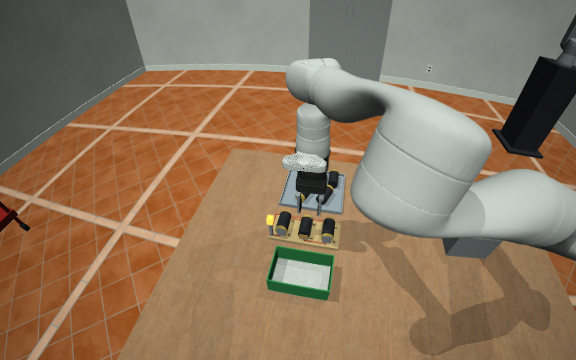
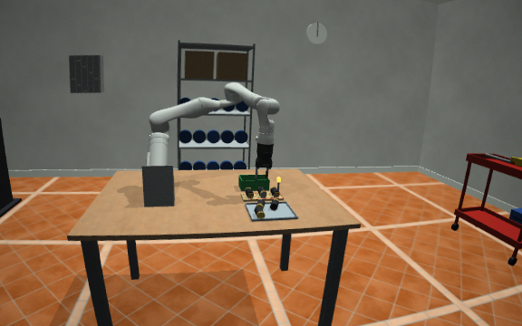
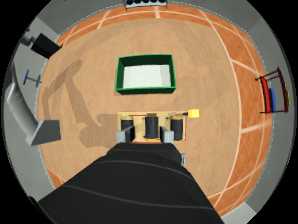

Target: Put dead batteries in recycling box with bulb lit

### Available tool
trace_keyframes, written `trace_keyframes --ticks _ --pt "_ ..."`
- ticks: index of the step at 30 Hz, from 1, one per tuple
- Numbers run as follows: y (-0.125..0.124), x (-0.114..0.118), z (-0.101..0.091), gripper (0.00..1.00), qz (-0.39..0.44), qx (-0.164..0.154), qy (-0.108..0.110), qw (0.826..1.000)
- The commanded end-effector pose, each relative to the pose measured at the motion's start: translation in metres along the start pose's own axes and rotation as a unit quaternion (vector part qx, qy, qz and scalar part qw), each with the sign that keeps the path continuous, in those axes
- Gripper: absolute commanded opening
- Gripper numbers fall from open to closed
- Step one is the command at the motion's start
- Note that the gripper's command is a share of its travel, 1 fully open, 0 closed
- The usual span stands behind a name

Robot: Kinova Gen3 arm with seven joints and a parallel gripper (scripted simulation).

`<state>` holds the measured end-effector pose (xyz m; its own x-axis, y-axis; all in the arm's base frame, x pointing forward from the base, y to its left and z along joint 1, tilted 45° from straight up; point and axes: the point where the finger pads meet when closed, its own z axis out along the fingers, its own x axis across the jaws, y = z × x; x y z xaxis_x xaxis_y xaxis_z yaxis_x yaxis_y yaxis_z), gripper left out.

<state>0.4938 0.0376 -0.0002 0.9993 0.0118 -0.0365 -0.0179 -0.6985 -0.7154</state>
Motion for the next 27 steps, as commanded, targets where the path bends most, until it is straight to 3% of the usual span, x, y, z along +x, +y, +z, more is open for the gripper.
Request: trace_keyframes --ticks 1,3,13,27 --pt "0.002 0.006 -0.032 0.9 -0.002 -0.003 0.012 1.0" --pt "0.002 0.006 -0.041 0.9 -0.002 -0.003 0.012 1.0" --pt "0.002 0.01 -0.041 0.9 -0.002 -0.003 0.012 1.0" --pt "0.002 0.059 -0.042 0.9 -0.002 -0.003 0.012 1.0"
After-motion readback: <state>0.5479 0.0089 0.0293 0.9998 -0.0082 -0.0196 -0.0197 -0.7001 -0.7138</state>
